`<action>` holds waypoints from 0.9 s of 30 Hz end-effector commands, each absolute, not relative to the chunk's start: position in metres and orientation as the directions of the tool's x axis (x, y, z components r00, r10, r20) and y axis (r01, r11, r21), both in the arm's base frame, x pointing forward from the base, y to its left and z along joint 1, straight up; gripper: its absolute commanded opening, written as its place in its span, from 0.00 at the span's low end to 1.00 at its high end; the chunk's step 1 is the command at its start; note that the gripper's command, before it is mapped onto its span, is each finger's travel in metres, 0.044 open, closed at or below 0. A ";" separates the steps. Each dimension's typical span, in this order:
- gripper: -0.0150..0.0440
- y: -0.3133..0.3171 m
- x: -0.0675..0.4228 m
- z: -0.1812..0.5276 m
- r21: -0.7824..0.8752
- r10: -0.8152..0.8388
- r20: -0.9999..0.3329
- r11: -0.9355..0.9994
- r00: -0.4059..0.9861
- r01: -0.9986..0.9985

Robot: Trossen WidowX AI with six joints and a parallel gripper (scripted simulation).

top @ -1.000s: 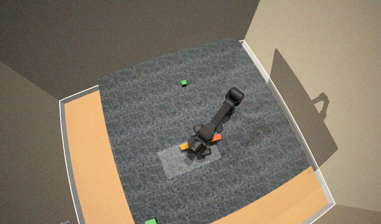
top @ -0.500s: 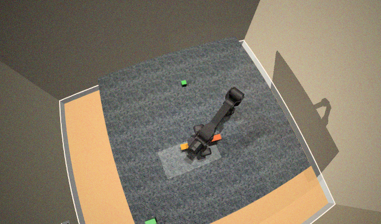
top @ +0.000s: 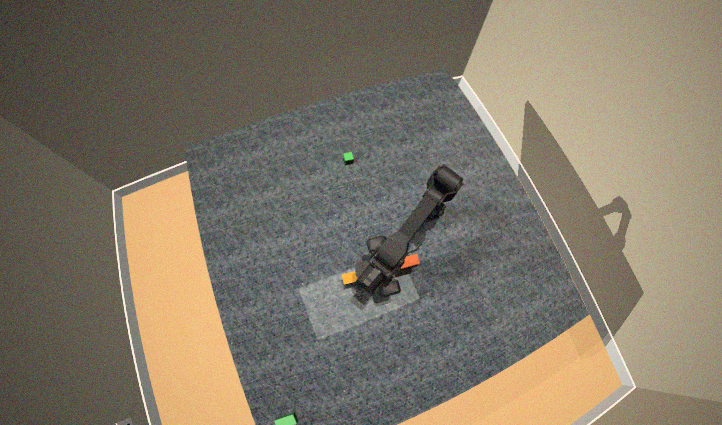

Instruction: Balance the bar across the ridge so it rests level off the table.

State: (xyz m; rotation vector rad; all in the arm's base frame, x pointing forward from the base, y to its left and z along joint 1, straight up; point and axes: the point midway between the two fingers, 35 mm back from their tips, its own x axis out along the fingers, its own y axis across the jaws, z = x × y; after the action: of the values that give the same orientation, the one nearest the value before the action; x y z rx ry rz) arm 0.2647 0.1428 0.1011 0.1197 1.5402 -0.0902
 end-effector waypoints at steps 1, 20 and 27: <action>0.83 0.143 0.265 0.101 0.020 0.016 -0.999 0.991 0.029 0.133; 1.00 0.141 0.262 0.201 0.020 0.017 -0.999 0.991 0.029 0.133; 1.00 0.141 0.262 0.201 0.020 0.017 -0.999 0.991 0.029 0.133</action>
State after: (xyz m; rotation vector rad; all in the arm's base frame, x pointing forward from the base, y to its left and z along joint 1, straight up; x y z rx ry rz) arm 0.2624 0.1415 0.2000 0.1208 1.5363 -0.0888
